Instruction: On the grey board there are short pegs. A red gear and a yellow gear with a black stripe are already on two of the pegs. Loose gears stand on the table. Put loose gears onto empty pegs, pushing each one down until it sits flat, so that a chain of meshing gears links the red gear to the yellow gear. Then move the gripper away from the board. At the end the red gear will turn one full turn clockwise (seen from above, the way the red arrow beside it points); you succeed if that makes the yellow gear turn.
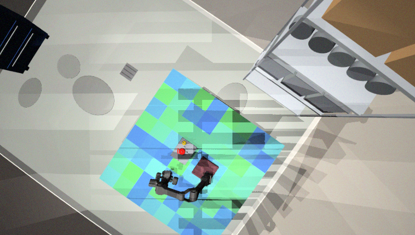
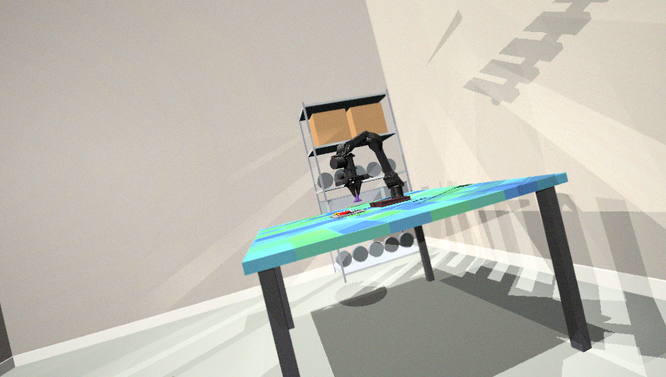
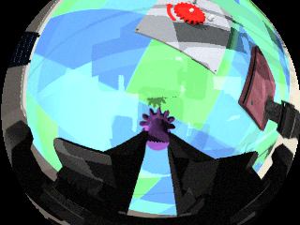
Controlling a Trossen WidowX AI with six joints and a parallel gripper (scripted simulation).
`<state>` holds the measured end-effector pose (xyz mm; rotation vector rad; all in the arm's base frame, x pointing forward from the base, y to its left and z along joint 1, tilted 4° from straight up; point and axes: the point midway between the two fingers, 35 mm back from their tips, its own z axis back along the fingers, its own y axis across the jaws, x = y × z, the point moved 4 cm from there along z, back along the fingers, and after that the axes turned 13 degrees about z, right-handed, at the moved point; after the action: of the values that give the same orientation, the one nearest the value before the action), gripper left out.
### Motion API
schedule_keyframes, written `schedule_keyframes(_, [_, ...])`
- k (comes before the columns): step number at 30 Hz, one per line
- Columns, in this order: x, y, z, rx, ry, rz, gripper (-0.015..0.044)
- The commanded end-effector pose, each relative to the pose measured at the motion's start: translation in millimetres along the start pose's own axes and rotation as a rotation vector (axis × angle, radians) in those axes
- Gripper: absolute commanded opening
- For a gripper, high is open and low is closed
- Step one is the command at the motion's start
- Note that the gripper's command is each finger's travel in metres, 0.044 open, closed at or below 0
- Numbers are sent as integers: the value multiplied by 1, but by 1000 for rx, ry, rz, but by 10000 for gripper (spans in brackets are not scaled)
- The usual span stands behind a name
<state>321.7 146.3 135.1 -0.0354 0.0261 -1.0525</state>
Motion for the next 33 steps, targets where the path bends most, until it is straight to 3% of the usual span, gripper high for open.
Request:
schedule_keyframes(1, [0, -1, 12, 12, -4, -5, 0])
schedule_keyframes(27, [-3, -13, 73, 11, -4, -4, 0])
schedule_keyframes(33, [4, -14, 72, 11, -5, -6, 0])
